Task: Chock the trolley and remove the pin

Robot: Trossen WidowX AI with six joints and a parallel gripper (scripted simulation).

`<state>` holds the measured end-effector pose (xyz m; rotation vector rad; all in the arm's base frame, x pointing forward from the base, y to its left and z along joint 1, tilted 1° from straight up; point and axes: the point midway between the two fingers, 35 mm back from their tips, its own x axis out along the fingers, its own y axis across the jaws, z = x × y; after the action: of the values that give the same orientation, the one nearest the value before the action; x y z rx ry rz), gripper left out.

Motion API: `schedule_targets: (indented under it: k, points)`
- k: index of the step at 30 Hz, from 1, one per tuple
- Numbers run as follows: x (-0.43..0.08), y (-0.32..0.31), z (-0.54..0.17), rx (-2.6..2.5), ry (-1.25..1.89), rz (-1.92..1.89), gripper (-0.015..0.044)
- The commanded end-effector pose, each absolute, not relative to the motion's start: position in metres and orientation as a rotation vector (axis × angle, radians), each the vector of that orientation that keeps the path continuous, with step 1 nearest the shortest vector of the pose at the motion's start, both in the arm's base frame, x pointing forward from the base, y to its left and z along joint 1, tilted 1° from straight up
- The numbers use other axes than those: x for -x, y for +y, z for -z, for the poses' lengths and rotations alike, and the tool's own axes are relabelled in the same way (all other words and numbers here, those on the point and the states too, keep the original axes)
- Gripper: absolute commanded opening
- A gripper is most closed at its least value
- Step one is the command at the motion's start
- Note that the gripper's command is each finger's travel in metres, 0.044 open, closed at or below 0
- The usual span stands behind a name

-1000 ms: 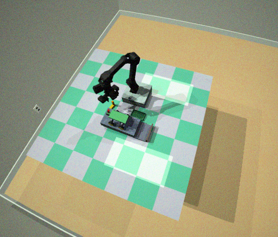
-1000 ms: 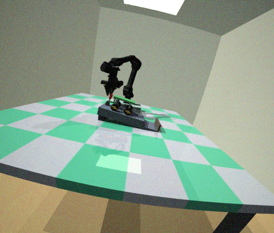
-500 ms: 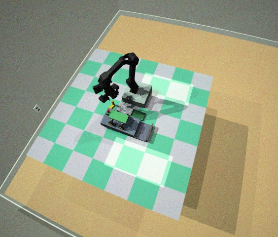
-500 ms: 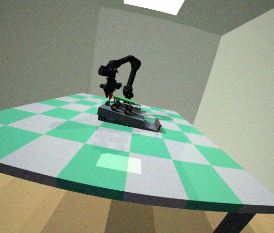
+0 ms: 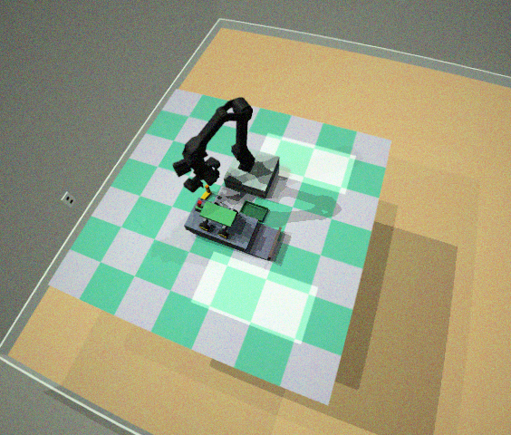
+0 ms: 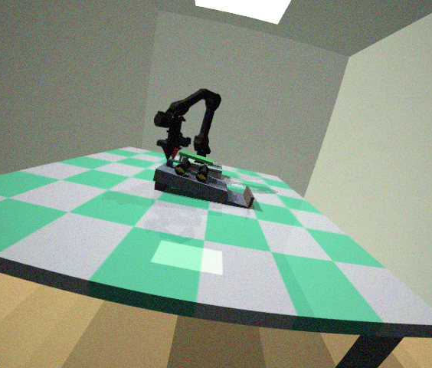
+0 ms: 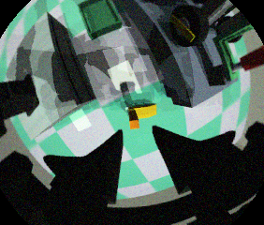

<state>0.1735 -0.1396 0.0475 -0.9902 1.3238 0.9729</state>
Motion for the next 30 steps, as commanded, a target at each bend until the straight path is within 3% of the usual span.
schedule_targets:
  k: [1,30]
  points:
    - [-0.172,-0.139,-0.041,0.990,1.329,-0.981,0.0190]
    - [-0.172,-0.139,-0.010,0.990,1.329,-0.982,0.0190]
